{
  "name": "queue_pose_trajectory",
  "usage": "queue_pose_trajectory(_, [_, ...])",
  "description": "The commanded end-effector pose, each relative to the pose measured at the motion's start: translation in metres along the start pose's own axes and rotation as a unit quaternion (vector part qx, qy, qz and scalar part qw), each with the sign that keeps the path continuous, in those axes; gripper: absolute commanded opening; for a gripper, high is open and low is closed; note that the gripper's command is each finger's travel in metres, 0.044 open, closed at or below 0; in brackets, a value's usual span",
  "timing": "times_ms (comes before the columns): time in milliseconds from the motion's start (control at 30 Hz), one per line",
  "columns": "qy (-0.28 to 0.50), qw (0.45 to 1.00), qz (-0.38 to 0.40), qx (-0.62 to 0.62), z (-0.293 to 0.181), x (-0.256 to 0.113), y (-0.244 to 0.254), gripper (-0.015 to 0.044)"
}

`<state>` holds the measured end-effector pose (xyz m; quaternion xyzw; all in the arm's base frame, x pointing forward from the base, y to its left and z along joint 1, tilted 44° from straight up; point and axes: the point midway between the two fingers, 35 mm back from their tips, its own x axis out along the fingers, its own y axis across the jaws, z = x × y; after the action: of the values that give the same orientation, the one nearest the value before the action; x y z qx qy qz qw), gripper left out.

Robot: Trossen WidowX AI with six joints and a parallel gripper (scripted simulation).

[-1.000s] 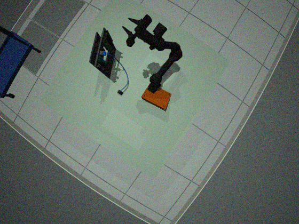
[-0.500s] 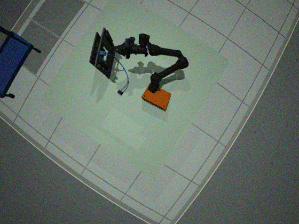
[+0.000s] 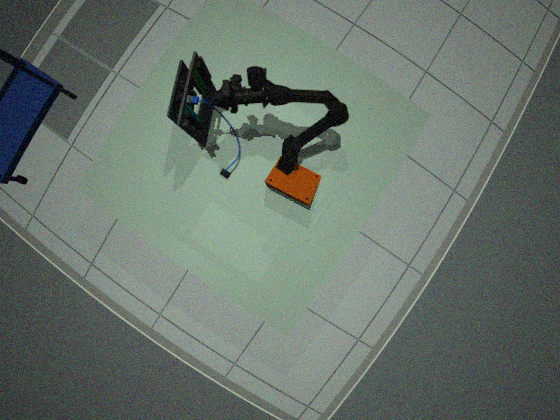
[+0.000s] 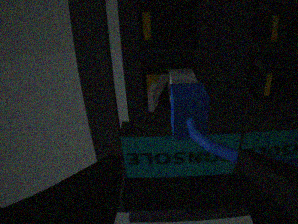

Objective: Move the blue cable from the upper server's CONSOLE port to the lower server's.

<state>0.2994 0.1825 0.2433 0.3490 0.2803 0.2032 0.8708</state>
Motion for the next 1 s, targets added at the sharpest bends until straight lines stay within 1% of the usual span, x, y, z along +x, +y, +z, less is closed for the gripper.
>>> queue_pose_trajectory(0, [0.005, 1.0, -0.003, -0.002, 0.001, 0.018, -0.004, 0.0239])
queue_pose_trajectory(200, [0.005, 1.0, -0.003, -0.002, 0.002, 0.022, -0.004, 0.0239])
queue_pose_trajectory(967, [0.004, 1.0, -0.002, -0.002, 0.012, 0.057, -0.003, 0.0239])
